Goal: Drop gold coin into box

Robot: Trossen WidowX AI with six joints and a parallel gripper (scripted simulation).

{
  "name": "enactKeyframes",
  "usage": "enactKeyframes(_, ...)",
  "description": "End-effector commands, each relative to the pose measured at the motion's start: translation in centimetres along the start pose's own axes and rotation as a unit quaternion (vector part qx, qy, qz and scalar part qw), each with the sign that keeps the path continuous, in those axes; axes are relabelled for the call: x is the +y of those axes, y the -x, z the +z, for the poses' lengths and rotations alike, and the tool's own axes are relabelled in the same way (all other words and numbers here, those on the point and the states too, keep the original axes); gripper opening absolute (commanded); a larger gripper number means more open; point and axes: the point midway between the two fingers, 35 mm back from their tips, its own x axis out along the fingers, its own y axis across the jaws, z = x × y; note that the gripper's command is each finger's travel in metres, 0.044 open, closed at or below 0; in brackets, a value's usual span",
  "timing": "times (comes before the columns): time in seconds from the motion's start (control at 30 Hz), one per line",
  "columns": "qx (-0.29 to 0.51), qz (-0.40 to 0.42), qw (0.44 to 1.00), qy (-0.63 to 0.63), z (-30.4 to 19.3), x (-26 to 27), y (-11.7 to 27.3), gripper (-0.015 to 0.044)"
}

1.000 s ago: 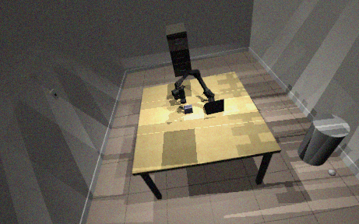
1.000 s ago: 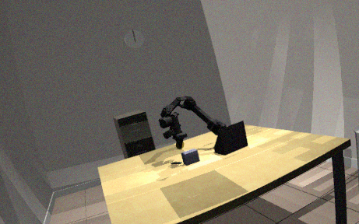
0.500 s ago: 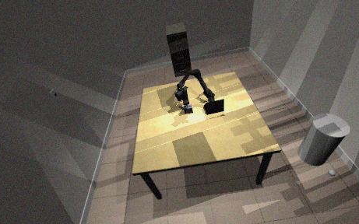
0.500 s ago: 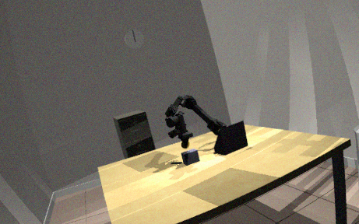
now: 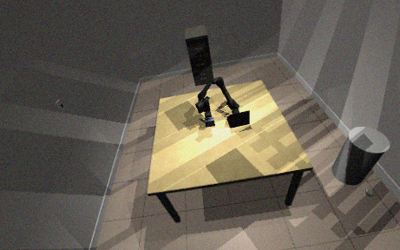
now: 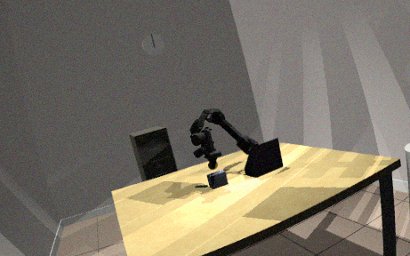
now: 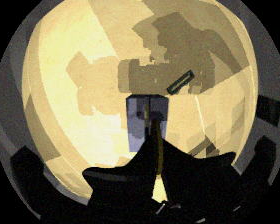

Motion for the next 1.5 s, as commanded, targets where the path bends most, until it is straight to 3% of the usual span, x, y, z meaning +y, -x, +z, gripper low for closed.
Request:
enactKeyframes(0.0, -0.001, 0.0, 1.0, 0.001, 0.0, 0.0, 0.0, 0.0)
enactKeyframes(1.47, -0.001, -0.002, 1.0, 0.002, -0.4, 0.3, -1.4, 0.0)
